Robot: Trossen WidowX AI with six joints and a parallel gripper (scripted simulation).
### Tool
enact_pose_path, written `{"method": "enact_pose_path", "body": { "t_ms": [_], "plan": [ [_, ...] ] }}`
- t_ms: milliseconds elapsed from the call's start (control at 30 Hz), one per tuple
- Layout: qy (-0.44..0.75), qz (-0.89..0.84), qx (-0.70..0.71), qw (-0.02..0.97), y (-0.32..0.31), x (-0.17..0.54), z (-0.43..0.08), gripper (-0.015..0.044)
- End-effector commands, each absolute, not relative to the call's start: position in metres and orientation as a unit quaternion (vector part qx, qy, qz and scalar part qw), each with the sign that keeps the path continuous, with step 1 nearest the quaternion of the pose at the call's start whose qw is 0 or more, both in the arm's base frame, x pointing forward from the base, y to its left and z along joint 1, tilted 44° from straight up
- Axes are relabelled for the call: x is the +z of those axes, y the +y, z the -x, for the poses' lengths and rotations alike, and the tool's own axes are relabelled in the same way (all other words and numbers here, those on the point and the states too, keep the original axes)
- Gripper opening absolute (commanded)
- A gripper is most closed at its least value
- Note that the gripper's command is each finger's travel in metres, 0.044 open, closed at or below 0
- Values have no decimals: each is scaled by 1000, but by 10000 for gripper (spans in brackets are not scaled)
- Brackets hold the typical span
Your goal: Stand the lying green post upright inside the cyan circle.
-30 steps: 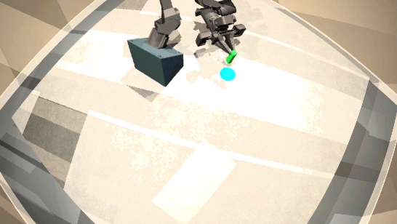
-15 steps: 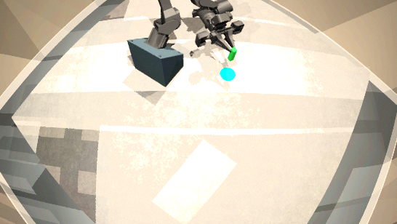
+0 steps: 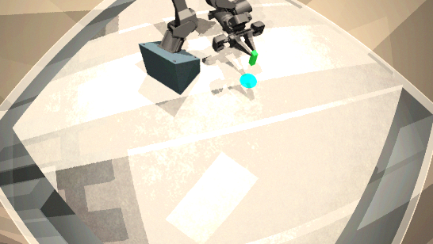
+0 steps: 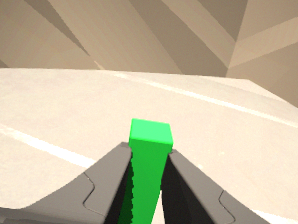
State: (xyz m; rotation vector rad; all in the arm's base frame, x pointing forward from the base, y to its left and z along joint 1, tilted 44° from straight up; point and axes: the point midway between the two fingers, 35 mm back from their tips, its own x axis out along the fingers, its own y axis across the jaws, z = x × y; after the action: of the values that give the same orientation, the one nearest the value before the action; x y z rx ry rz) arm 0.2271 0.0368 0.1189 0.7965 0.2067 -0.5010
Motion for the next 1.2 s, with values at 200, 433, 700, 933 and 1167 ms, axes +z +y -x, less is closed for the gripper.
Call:
{"method": "enact_pose_path", "body": {
  "t_ms": [200,433,700,933,1167],
  "plan": [
    [96,-386,-243,885,37,119,-227,23],
    [99,-387,-244,884,47,110,-231,23],
    [101,-387,-246,883,59,100,-233,23],
    [101,-387,-246,883,69,90,-235,23],
    [101,-387,-246,883,79,79,-236,23]
  ]
}}
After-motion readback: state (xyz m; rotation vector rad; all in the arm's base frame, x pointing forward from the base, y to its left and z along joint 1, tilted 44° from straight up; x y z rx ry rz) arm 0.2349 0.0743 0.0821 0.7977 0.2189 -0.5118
